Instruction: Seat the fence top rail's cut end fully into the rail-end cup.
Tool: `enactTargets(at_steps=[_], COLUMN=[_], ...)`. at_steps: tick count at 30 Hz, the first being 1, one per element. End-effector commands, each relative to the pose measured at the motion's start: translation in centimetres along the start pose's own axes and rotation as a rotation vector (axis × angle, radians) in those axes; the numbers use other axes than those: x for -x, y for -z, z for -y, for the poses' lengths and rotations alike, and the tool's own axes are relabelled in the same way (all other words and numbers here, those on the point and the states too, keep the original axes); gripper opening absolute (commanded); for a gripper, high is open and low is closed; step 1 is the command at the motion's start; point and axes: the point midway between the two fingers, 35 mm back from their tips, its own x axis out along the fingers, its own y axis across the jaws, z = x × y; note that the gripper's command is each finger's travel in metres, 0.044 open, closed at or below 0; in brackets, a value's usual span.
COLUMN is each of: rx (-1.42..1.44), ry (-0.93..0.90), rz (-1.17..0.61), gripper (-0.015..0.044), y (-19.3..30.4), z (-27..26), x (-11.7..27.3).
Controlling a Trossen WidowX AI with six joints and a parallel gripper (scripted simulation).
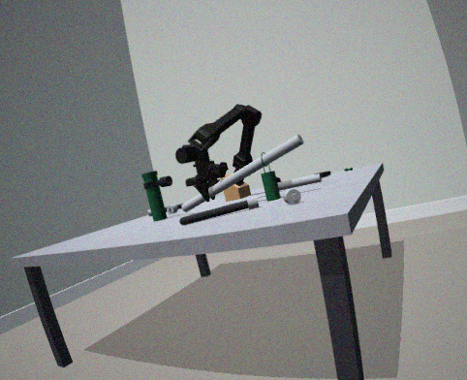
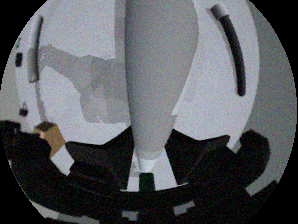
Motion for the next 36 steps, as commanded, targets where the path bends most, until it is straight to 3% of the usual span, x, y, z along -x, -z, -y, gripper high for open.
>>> enactTargets(at_steps=[1,10,36], rx=[0.006,0.004,0.004], ry=[0.025,0.018,0.018], rz=[-0.086,-0.291,-0.295], gripper=[0.0000,0.0000,0.0000], y=[0.8,2.2,2.3], z=[0.5,0.2,0.1], x=[2.5,7.8,7.9])
